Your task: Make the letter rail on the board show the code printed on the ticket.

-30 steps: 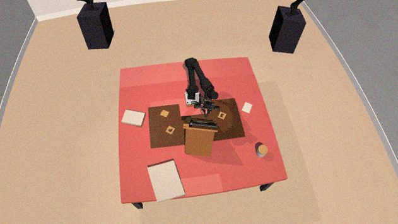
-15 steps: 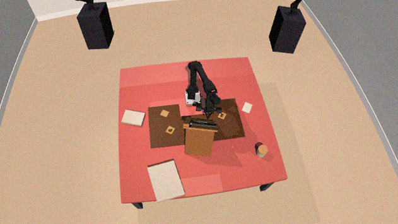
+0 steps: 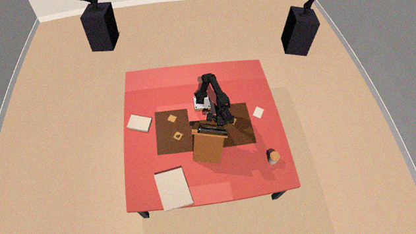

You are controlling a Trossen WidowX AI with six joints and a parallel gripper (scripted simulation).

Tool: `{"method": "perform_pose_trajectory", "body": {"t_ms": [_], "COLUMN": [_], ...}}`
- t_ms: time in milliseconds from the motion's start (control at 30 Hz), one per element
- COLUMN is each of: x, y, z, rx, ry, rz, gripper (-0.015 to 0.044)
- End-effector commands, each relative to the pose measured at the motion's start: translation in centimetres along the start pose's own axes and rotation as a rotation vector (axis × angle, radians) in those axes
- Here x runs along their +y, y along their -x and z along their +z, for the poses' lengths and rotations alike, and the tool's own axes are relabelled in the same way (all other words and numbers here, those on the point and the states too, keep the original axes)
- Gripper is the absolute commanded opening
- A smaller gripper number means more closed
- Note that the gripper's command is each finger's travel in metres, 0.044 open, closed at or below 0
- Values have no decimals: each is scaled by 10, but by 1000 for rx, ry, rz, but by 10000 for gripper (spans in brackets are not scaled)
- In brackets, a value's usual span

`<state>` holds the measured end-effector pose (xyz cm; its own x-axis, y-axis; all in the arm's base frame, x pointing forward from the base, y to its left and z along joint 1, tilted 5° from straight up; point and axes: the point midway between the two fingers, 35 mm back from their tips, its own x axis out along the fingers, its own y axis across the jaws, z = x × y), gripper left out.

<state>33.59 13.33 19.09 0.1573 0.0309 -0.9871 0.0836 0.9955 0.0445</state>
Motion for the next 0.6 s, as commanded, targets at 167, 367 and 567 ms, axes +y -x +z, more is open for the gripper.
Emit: {"method": "perform_pose_trajectory", "body": {"t_ms": [167, 367, 567], "x": [1, 0, 1], "y": [-1, -5, -7], "z": [1, 3, 4], "rx": [19, 19, 19], "ry": [-6, -6, -6], "rz": [7, 7, 7], "gripper": [0, 0, 0]}}
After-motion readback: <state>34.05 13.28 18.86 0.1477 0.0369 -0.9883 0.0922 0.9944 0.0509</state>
